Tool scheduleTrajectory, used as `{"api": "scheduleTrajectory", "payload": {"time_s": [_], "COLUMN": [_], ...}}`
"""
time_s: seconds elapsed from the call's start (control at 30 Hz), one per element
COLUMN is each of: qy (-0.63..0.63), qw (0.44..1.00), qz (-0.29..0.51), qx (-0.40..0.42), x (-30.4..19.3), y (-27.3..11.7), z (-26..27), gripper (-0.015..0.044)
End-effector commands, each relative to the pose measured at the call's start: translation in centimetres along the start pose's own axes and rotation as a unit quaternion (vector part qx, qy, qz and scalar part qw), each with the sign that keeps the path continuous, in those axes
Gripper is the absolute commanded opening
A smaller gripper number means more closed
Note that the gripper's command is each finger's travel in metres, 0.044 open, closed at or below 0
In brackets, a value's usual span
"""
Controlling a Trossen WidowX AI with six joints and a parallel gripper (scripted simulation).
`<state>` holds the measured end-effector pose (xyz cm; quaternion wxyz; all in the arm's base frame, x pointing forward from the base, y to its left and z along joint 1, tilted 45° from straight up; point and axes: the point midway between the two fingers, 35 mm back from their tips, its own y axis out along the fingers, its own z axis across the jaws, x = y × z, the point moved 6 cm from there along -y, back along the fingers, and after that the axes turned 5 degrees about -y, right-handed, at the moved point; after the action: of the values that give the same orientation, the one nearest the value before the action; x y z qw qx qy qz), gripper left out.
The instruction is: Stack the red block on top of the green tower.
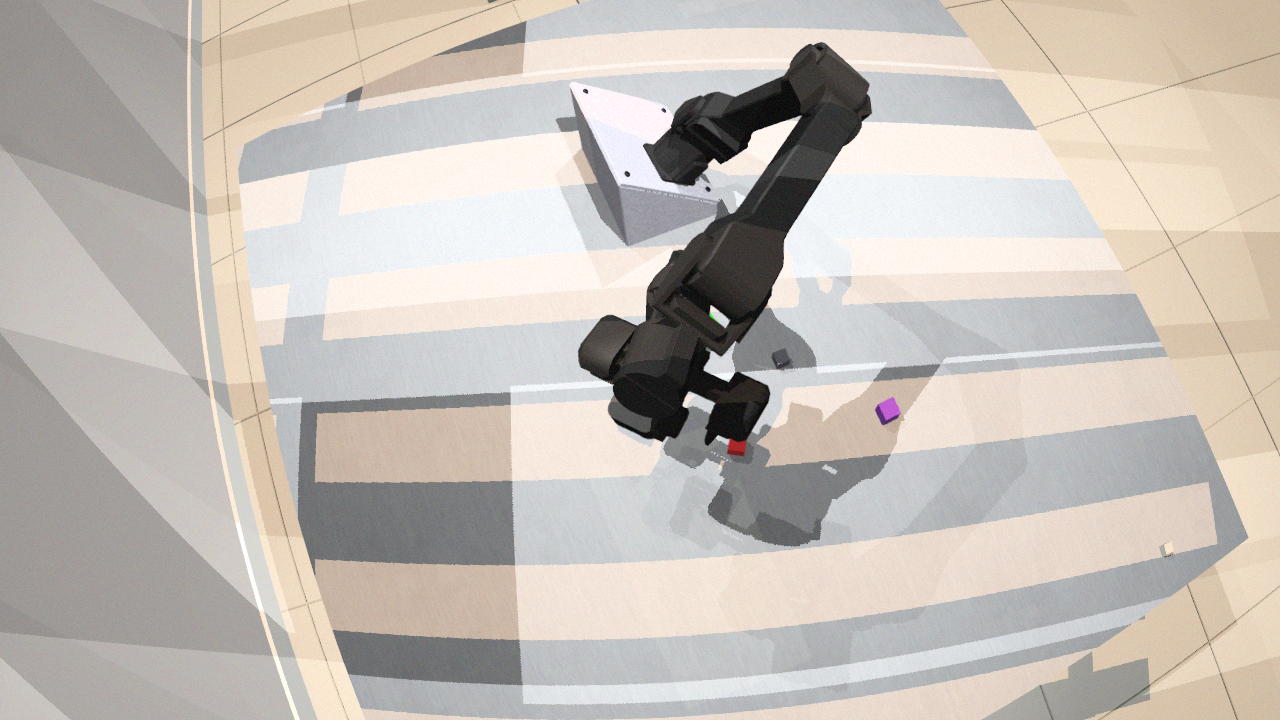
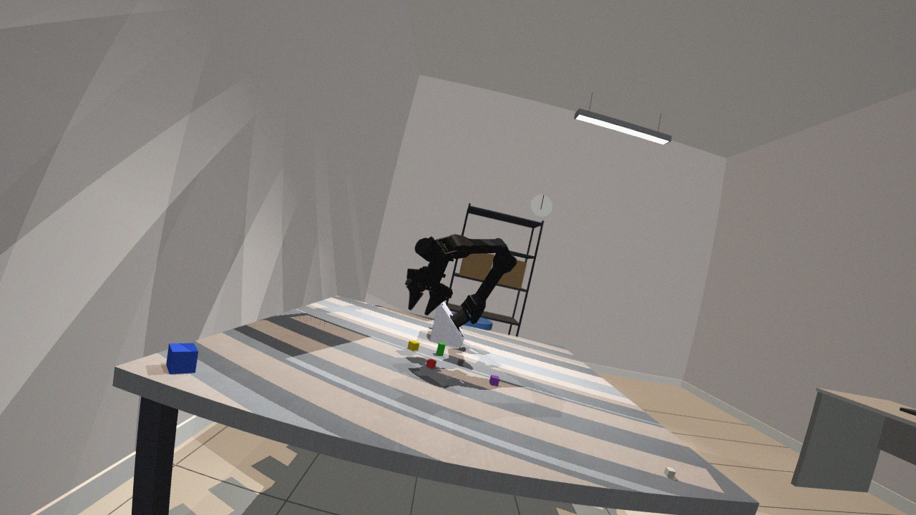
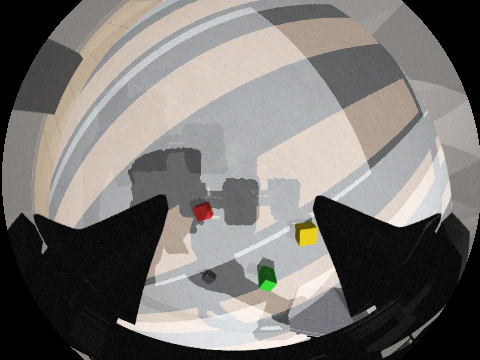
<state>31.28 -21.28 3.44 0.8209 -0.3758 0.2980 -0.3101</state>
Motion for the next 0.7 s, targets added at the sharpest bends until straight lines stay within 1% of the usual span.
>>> {"api": "scheduleTrajectory", "payload": {"time_s": [0.0, 0.3, 0.47, 0.67], "qy": [-0.053, -0.166, -0.168, -0.168], "qw": [0.997, 0.974, 0.974, 0.974], "qz": [0.049, 0.152, 0.154, 0.154], "qx": [-0.003, -0.003, -0.003, -0.003], "x": [-1.1, -4.2, -4.2, -5.1], "y": [2.5, 7.4, 7.6, 10.6], "z": [1.9, 7.3, 7.0, 6.8], "gripper": [0.044, 0.044, 0.044, 0.044]}}
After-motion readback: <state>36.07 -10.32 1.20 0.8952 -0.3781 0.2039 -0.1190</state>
